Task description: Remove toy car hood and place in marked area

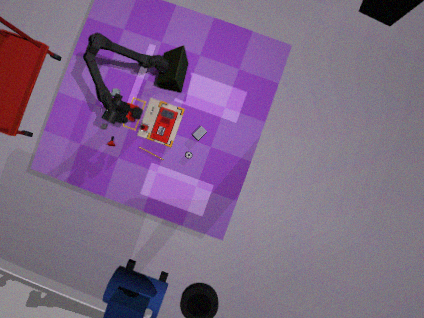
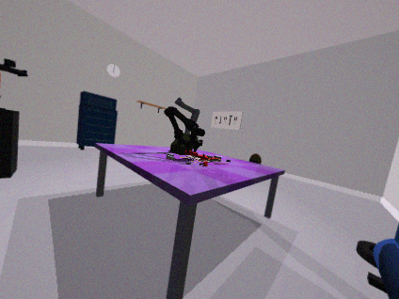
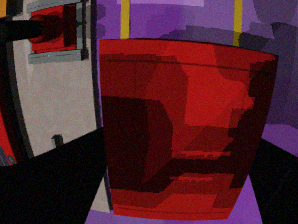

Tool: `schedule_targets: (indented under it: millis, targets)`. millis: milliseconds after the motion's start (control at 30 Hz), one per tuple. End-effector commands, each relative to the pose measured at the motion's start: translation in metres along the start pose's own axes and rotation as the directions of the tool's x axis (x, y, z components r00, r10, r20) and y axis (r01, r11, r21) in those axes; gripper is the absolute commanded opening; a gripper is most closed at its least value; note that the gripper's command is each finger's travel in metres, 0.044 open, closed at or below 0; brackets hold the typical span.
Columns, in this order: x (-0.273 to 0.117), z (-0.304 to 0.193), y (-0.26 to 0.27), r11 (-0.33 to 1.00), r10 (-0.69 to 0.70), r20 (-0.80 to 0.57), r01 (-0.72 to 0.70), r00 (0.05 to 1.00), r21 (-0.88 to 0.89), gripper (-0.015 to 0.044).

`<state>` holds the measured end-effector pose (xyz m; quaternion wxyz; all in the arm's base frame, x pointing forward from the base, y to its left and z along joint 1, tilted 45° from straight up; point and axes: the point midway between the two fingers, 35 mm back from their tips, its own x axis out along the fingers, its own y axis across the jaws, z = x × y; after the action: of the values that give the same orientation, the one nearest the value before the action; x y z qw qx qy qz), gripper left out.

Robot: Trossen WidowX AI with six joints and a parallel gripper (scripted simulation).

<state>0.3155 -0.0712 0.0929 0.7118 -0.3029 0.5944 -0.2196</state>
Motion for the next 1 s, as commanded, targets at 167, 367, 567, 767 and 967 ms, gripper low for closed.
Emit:
schedule_targets:
  millis: [167,367,567,767,967]
  targets:
    - [0.005,-0.001,0.001,1.0,0.002,-0.002,-0.002,1.0,-0.005,0.0]
    - [0.009,-0.001,0.001,1.0,0.001,-0.002,-0.001,1.0,-0.005,0.0]
    - [0.012,-0.001,0.0,1.0,0.001,-0.002,-0.001,1.0,-0.005,0.0]
    - [0.015,-0.002,0.0,1.0,0.0,-0.002,0.0,1.0,-0.006,0.0]
    - [0.019,-0.002,0.0,1.0,-0.001,-0.001,0.001,1.0,-0.006,0.0]
